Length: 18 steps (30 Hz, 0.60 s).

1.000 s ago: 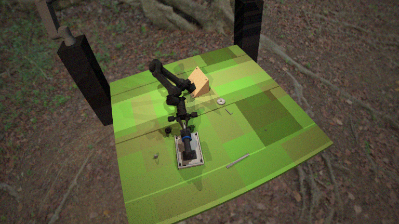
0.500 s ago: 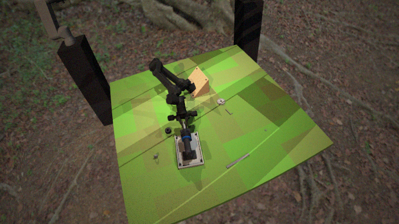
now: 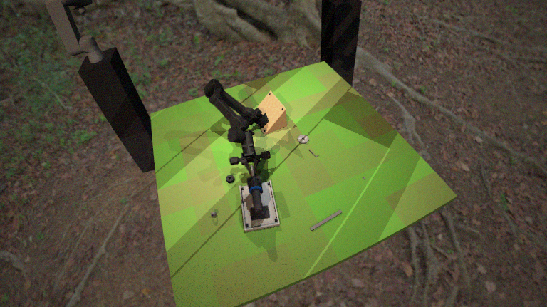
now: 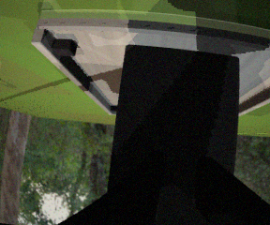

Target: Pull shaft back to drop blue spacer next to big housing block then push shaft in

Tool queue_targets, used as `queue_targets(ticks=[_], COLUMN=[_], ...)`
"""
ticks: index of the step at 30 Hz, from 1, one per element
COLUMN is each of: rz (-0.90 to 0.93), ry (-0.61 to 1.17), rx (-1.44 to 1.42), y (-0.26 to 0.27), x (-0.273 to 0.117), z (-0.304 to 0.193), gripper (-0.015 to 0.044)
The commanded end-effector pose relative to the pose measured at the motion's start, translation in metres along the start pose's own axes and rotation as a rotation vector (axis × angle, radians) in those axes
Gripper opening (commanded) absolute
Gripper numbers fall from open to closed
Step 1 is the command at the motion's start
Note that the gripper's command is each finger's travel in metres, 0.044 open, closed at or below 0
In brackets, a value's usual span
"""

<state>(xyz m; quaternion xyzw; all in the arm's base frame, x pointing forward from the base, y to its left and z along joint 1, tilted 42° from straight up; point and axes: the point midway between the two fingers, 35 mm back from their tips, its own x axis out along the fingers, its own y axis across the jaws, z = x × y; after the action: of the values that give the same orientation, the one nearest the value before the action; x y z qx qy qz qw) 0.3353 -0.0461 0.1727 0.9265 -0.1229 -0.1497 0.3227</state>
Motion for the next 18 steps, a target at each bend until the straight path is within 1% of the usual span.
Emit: queue_targets(ticks=[1,18], rz=[-0.002,-0.002], ry=[0.001,0.001], rx=[-0.003,-0.003], y=[-0.0005,-0.0005], x=[-0.0005,-0.0019], z=[0.0004,0.0012], gripper=[0.0,0.0])
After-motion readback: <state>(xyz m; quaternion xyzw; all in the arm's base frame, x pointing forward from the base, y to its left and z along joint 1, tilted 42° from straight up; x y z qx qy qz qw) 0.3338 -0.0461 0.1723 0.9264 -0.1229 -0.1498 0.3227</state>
